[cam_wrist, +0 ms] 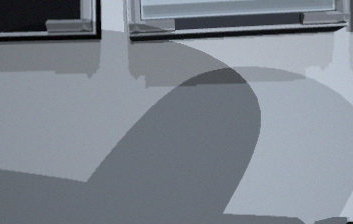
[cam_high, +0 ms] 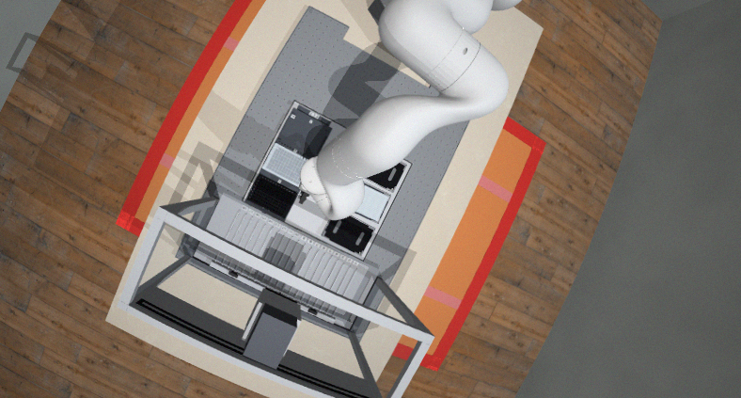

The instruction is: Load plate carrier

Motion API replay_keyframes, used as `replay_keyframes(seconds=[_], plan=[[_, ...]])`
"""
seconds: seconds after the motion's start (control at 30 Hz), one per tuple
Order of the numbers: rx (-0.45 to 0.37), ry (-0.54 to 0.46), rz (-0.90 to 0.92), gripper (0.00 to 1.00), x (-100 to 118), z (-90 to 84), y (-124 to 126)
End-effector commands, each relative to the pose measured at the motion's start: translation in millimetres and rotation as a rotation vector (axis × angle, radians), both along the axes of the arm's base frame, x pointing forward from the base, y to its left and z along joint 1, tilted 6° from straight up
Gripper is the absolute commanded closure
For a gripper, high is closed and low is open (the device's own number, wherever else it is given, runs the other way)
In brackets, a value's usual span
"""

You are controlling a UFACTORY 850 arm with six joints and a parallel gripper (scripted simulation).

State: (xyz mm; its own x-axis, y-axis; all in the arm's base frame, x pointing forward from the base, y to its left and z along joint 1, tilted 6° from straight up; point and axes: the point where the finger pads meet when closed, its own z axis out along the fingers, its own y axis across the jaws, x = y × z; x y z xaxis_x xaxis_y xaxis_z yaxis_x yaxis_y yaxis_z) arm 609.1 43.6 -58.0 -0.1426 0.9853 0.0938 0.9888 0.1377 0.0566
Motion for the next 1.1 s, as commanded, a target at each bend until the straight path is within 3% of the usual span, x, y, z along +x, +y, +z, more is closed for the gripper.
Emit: replay_keyframes(seconds=[0.0,1.07], plan=[[0.0,-0.002,0.0,0.0,1.1,0.6,-1.5],[0.0,-0.002,0.0,0.0,3.1,-0.7,-15.4]])
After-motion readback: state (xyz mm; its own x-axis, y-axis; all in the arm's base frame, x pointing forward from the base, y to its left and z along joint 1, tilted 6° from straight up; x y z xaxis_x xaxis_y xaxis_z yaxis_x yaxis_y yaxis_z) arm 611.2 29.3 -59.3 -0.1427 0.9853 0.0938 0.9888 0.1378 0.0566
